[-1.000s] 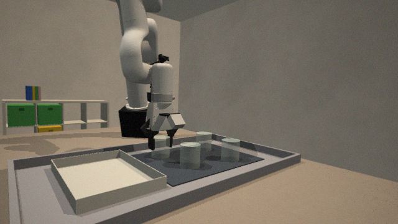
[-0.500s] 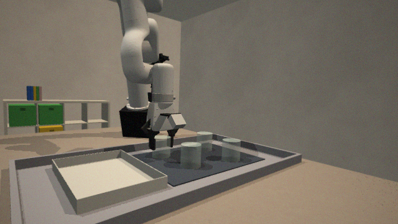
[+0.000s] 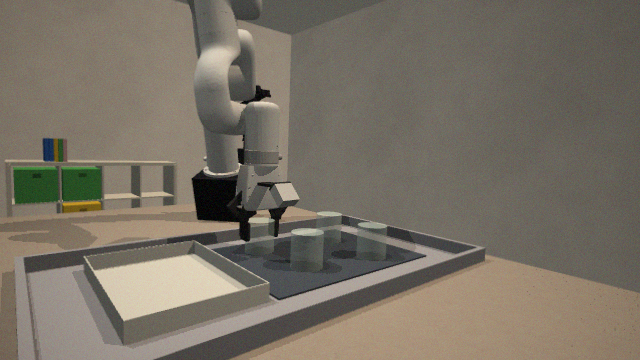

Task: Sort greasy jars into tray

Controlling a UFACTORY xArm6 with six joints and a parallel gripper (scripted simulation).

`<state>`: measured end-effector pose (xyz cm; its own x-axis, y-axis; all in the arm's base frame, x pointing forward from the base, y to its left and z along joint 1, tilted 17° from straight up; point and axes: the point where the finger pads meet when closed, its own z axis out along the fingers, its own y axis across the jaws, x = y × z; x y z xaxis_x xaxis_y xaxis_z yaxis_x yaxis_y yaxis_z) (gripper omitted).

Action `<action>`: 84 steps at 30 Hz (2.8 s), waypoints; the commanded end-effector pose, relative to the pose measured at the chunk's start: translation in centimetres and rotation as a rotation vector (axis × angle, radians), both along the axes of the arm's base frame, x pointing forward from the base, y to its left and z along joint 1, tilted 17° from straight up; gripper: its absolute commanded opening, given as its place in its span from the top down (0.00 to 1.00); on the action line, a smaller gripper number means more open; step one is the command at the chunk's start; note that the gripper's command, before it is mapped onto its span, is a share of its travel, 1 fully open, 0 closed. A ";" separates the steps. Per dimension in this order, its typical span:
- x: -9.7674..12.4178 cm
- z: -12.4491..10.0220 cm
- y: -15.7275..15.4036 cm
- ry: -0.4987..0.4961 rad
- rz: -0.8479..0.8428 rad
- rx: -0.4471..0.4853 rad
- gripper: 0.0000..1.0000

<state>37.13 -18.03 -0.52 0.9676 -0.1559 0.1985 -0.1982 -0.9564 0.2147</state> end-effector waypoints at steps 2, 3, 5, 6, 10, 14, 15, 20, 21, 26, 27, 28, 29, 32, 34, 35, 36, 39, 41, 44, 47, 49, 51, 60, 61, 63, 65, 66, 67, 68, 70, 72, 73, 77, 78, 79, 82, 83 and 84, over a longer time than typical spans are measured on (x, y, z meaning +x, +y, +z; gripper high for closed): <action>0.1 0.1 0.0 -0.002 0.000 -0.001 0.33; 0.1 0.1 0.0 -0.002 0.000 -0.001 0.33; 0.1 0.1 0.0 -0.002 0.000 -0.001 0.33; 0.1 0.1 0.0 -0.002 0.000 -0.001 0.33; 0.1 0.1 0.0 -0.002 0.000 -0.001 0.33; 0.1 0.1 0.0 -0.002 0.000 -0.001 1.00; 0.1 0.1 0.0 -0.002 0.000 -0.001 1.00; 0.1 0.1 0.0 -0.002 0.000 -0.001 1.00; 0.1 0.1 0.0 -0.002 0.000 -0.001 1.00; 0.1 0.1 0.0 -0.002 0.000 -0.001 1.00; 0.1 0.1 0.0 -0.002 0.000 -0.001 1.00; 0.1 0.3 0.0 -0.002 0.000 -0.001 1.00; 0.0 0.6 0.1 -0.002 0.000 -0.001 1.00; -0.1 1.3 0.3 -0.002 0.000 -0.001 1.00; -0.2 1.8 0.4 -0.002 0.000 -0.001 1.00; -0.2 2.1 0.5 -0.002 0.000 -0.001 1.00; -0.2 2.1 0.5 -0.002 0.000 -0.001 1.00; -0.3 2.6 0.6 -0.002 0.000 -0.001 1.00; -0.4 3.1 0.8 -0.002 0.000 -0.001 1.00; -0.5 3.8 0.9 -0.002 0.000 -0.001 1.00; -0.7 4.6 1.1 -0.002 0.000 -0.001 1.00; -0.7 5.1 1.3 -0.002 0.000 -0.001 1.00; -0.8 5.6 1.4 -0.002 0.000 -0.001 1.00; -1.1 7.4 1.9 -0.002 0.000 -0.001 1.00; -1.2 7.6 1.9 -0.002 0.000 -0.001 1.00; -1.2 8.1 2.1 -0.002 0.000 -0.001 1.00; -1.3 8.6 2.2 -0.002 0.000 -0.001 1.00; -1.4 8.9 2.2 -0.002 0.000 -0.001 1.00; -1.4 9.1 2.3 -0.002 0.000 -0.001 1.00; -1.4 9.4 2.4 -0.002 0.000 -0.001 1.00; -1.5 9.6 2.4 -0.002 0.000 -0.001 1.00; -1.5 9.9 2.5 -0.002 0.000 -0.001 1.00; -1.6 10.1 2.6 -0.002 0.000 -0.001 1.00; -1.7 11.1 2.8 -0.002 0.000 -0.001 1.00; -1.8 11.4 2.9 -0.002 0.000 -0.001 1.00; -1.8 11.6 3.0 -0.002 0.000 -0.001 1.00; -1.9 12.4 3.2 -0.002 0.000 -0.001 1.00; -2.0 12.6 3.2 -0.002 0.000 -0.001 1.00; -1.9 12.7 2.9 -0.002 0.000 -0.001 1.00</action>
